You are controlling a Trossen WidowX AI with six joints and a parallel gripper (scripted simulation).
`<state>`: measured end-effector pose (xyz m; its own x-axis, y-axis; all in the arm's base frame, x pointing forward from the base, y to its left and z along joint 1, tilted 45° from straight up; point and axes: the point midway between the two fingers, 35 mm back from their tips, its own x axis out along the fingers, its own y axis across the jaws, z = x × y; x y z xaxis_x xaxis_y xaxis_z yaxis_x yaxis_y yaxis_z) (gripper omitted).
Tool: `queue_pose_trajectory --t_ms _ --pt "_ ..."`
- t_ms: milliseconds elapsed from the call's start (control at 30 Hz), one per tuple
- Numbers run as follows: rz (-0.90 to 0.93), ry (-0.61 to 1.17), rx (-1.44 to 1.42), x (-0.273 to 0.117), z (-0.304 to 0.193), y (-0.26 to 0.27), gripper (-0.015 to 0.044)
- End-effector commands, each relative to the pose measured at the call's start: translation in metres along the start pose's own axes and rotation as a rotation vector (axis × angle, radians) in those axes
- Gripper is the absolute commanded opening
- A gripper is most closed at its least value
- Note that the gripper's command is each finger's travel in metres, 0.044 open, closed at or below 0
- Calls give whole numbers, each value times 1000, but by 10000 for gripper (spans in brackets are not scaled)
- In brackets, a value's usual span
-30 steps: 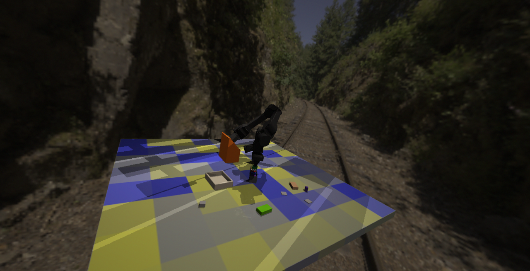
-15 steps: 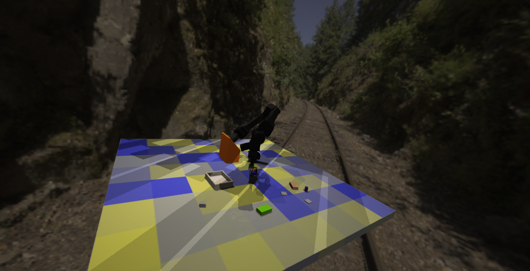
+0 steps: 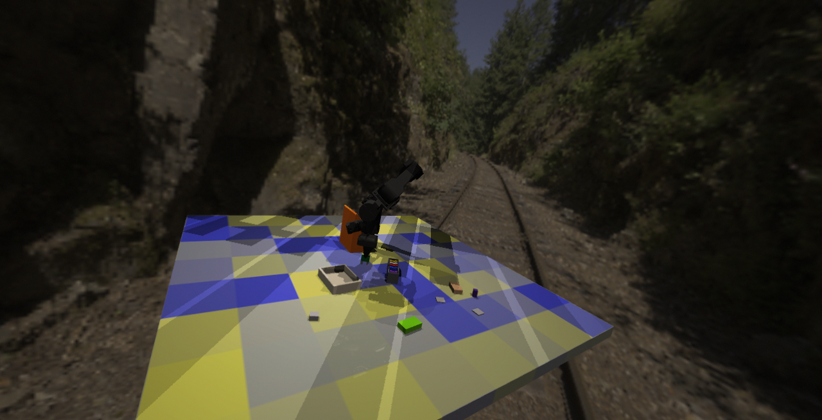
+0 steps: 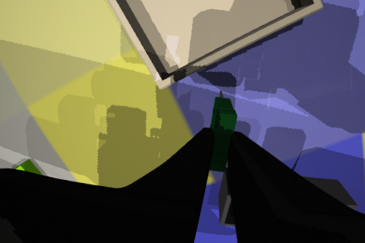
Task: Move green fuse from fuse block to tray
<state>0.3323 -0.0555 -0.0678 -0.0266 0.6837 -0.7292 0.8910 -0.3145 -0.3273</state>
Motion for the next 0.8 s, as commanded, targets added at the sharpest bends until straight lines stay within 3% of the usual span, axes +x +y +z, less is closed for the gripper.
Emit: queue_pose_trajectory --t_ms 0,300,767 --pt "2 0 0 -1 23 8 0" --pt "-4 8 -4 4 77 17 0" --pt "-4 9 -4 20 77 18 0"
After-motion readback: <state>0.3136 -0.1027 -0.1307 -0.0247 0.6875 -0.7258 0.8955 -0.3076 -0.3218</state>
